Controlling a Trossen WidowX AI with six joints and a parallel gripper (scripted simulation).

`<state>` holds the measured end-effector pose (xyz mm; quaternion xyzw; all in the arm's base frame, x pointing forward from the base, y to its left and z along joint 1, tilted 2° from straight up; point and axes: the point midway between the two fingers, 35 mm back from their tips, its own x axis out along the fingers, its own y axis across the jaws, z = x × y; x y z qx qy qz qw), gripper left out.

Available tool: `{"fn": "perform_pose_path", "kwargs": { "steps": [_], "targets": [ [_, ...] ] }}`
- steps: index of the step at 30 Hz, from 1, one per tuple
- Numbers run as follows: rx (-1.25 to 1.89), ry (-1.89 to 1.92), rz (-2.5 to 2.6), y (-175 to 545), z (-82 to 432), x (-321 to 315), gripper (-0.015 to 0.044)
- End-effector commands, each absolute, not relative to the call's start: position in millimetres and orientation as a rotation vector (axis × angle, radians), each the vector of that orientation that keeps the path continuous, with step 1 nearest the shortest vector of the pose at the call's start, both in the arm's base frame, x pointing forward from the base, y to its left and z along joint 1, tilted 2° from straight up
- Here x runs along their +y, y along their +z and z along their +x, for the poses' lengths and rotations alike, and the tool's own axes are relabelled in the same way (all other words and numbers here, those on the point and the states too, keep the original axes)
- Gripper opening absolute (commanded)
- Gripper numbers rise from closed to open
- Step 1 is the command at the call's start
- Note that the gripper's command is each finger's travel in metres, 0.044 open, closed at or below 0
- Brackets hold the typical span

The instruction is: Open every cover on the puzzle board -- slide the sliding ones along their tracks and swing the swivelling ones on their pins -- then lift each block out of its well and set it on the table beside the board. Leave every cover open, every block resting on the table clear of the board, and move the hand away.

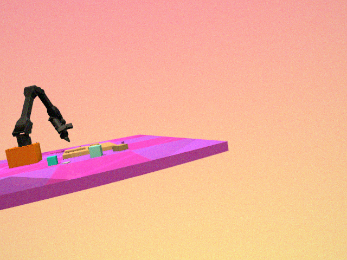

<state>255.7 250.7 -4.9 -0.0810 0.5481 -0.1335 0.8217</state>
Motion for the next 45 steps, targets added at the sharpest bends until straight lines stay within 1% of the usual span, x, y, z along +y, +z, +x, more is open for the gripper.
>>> {"fn": "perform_pose_path", "kwargs": {
  "steps": [1,19,34,45],
  "targets": [
    [1.217,-0.28,-0.176,-3,267,237,0.0],
    [1.468,-0.238,-0.067,2,327,140,0.0],
    [1.561,-0.124,0.102,14,353,47,0.0],
    [1.563,-0.118,0.11,14,354,43,0.0]
  ]
}}
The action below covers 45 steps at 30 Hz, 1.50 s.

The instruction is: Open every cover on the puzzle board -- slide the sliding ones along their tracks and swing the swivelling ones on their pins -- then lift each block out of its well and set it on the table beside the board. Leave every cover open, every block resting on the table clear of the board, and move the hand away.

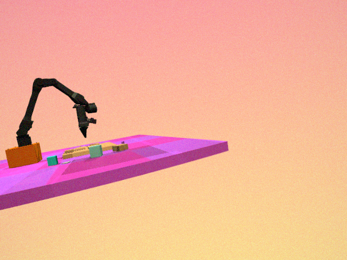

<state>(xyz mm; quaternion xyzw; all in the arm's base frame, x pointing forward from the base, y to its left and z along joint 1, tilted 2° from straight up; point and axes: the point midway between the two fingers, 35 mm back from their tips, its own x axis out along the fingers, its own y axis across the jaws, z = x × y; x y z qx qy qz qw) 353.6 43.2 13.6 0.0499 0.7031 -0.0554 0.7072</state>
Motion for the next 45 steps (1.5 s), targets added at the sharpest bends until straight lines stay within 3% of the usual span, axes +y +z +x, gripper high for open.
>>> {"fn": "perform_pose_path", "kwargs": {
  "steps": [1,45],
  "targets": [
    [1.563,-0.118,0.11,14,354,43,0.0],
    [1.563,-0.118,0.11,-19,355,43,0.0]
  ]
}}
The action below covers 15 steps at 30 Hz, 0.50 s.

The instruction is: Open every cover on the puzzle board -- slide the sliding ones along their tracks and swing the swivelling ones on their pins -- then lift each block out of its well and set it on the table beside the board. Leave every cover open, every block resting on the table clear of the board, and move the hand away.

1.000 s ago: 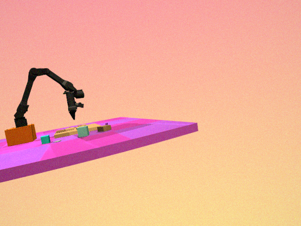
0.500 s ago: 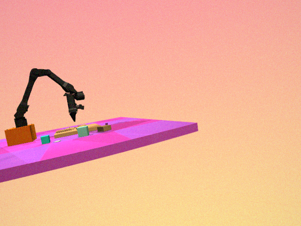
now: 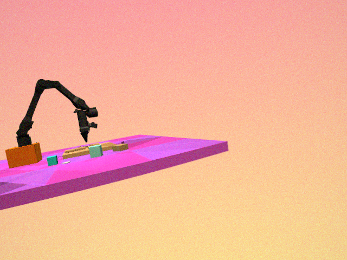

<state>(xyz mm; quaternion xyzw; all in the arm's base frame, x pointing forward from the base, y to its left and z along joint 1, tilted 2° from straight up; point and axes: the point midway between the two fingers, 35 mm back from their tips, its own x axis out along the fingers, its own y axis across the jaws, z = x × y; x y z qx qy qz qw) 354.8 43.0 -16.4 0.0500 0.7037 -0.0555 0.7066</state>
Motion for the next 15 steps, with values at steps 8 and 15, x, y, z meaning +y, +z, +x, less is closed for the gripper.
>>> {"fn": "perform_pose_path", "kwargs": {
  "steps": [8,15],
  "targets": [
    [1.563,-0.118,0.11,-27,355,43,0.0],
    [1.563,-0.118,0.11,-33,354,43,0.0]
  ]
}}
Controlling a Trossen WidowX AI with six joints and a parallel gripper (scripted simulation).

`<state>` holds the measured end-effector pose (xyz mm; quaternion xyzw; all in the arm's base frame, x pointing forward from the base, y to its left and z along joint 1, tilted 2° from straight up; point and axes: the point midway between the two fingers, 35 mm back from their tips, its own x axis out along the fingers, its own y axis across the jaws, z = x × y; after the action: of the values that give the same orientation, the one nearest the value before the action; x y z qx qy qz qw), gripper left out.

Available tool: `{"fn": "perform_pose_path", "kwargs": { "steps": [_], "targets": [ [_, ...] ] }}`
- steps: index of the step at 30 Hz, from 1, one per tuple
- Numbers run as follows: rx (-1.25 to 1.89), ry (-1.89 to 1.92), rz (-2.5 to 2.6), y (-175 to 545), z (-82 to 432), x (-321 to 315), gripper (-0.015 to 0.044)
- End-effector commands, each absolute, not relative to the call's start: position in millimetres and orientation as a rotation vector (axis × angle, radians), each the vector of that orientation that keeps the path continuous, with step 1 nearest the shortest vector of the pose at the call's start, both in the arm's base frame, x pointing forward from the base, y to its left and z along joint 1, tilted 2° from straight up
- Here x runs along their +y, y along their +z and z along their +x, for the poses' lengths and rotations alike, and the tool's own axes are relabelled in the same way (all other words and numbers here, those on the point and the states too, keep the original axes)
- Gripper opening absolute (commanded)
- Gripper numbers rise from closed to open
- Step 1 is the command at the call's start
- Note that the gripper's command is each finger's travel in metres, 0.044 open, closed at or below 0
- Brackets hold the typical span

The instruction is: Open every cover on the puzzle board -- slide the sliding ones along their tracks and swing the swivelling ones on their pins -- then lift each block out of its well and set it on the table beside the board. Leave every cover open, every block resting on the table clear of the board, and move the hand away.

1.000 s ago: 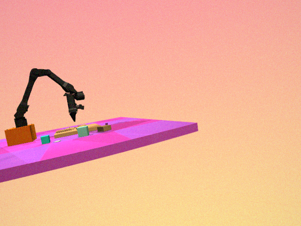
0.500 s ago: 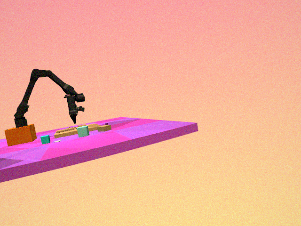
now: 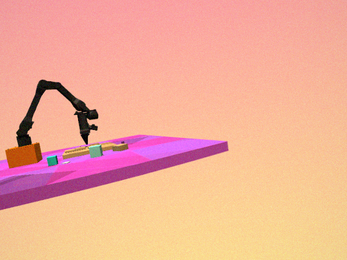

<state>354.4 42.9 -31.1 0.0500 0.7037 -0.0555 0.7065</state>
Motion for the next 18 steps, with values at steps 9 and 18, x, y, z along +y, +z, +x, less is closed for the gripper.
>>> {"fn": "perform_pose_path", "kwargs": {
  "steps": [9,18],
  "targets": [
    [1.563,-0.118,0.11,-42.0,353.7,43.3,0.0],
    [1.562,-0.118,0.11,-41.7,360.2,42.8,0.0]
  ]
}}
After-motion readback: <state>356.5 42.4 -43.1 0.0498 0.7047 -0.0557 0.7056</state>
